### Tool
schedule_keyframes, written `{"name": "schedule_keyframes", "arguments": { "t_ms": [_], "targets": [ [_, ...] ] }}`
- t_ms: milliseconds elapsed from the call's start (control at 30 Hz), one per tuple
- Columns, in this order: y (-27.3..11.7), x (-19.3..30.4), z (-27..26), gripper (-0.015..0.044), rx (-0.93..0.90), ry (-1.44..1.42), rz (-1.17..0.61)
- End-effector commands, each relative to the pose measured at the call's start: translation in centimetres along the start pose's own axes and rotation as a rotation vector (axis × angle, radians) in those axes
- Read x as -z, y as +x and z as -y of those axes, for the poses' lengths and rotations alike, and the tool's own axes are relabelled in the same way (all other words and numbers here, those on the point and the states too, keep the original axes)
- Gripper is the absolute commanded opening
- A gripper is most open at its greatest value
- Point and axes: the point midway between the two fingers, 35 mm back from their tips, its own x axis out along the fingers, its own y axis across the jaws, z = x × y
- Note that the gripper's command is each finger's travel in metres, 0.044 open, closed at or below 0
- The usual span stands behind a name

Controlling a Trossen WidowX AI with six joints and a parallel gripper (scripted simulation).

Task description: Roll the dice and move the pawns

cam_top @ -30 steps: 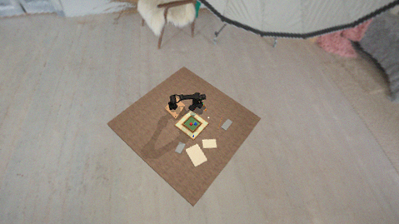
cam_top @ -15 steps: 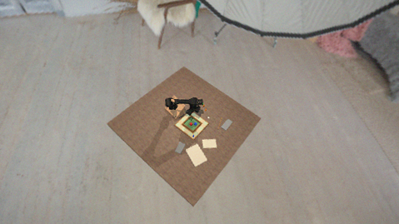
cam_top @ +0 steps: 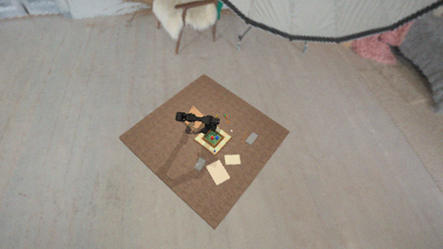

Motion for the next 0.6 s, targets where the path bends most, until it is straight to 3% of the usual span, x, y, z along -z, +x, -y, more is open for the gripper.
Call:
{"name": "schedule_keyframes", "arguments": {
  "t_ms": [0, 567],
  "targets": [
    [0.5, 0.6, 1.8, 0.0000, 0.006, 0.000, 0.006],
    [3.3, 5.1, 8.1, 0.0000, 0.047, 0.010, -0.008]
  ]
}}
